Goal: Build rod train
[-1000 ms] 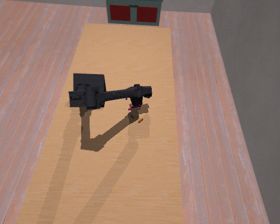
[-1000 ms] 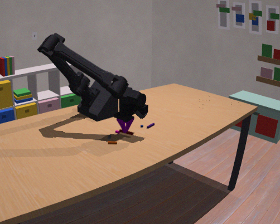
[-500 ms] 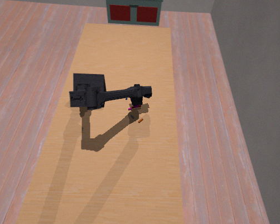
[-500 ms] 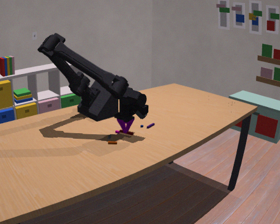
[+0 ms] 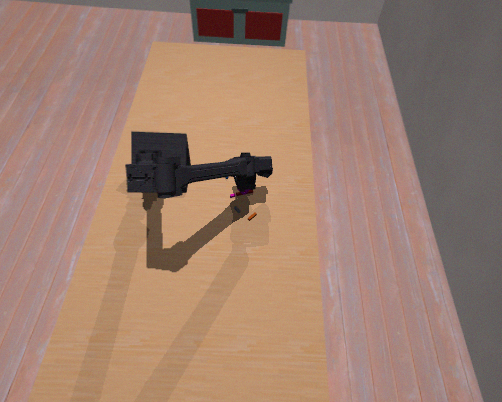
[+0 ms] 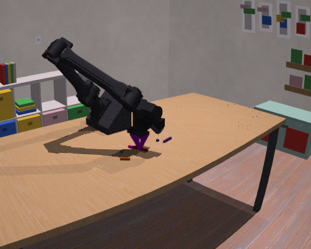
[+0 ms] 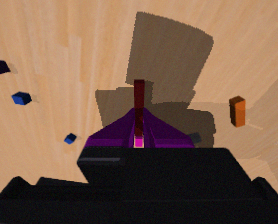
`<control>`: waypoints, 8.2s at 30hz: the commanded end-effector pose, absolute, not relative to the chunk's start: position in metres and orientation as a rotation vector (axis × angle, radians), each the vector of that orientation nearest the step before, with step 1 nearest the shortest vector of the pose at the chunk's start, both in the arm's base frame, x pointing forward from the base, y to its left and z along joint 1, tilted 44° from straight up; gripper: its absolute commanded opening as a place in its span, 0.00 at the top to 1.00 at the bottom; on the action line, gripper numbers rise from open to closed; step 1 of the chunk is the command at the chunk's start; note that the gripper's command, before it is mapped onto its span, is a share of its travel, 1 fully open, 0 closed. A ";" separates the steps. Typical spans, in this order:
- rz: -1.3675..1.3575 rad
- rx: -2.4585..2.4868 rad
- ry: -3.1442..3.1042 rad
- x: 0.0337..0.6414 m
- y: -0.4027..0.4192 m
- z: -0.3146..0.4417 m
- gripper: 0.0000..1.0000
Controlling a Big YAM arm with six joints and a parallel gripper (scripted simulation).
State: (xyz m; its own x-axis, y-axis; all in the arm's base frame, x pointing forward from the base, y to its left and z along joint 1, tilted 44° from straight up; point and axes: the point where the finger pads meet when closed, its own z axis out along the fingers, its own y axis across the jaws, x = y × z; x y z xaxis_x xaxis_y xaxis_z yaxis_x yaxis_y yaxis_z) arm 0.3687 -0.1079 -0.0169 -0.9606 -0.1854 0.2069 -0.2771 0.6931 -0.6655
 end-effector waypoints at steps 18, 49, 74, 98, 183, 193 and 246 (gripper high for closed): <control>1.133 0.377 -2.785 0.374 -0.110 -0.016 0.96; 1.133 0.377 -2.785 0.374 -0.110 -0.016 0.77; 1.145 0.381 -2.832 0.390 -0.073 0.023 0.77; 1.136 0.380 -2.821 0.386 -0.035 0.061 0.00; 1.022 0.955 -2.520 0.370 -0.053 0.033 0.00; 1.022 0.955 -2.520 0.370 -0.053 0.033 0.00; 1.101 0.587 -2.720 0.389 -0.061 0.036 0.00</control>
